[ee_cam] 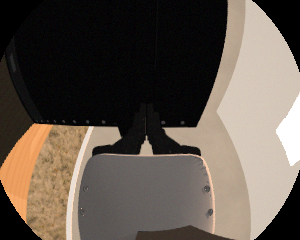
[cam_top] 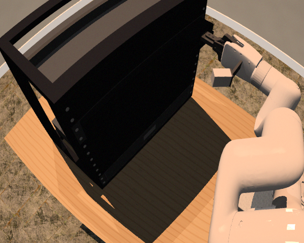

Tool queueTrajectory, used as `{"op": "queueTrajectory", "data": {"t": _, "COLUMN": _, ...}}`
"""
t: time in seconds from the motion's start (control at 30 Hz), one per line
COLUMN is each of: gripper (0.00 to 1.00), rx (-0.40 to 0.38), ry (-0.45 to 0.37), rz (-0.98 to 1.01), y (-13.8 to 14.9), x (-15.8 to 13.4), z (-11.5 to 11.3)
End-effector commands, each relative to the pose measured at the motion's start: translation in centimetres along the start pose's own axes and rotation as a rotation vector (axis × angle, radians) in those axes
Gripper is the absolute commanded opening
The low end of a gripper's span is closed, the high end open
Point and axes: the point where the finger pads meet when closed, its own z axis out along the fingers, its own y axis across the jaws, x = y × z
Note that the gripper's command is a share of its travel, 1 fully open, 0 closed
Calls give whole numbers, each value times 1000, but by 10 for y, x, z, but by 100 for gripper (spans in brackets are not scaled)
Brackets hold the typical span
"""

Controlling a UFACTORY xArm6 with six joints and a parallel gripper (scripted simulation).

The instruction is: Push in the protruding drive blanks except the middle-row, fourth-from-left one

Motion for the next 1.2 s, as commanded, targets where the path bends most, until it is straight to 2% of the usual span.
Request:
{"op": "queueTrajectory", "data": {"t": 0.0, "gripper": 0, "rx": -2, "ry": 1, "rz": -2, "y": 2, "x": 0, "z": 4}}
{"op": "queueTrajectory", "data": {"t": 0.77, "gripper": 0, "rx": -2, "ry": 1, "rz": -2, "y": 2, "x": 0, "z": 20}}
{"op": "queueTrajectory", "data": {"t": 1.17, "gripper": 0, "rx": -2, "ry": 1, "rz": -2, "y": 2, "x": 0, "z": 20}}
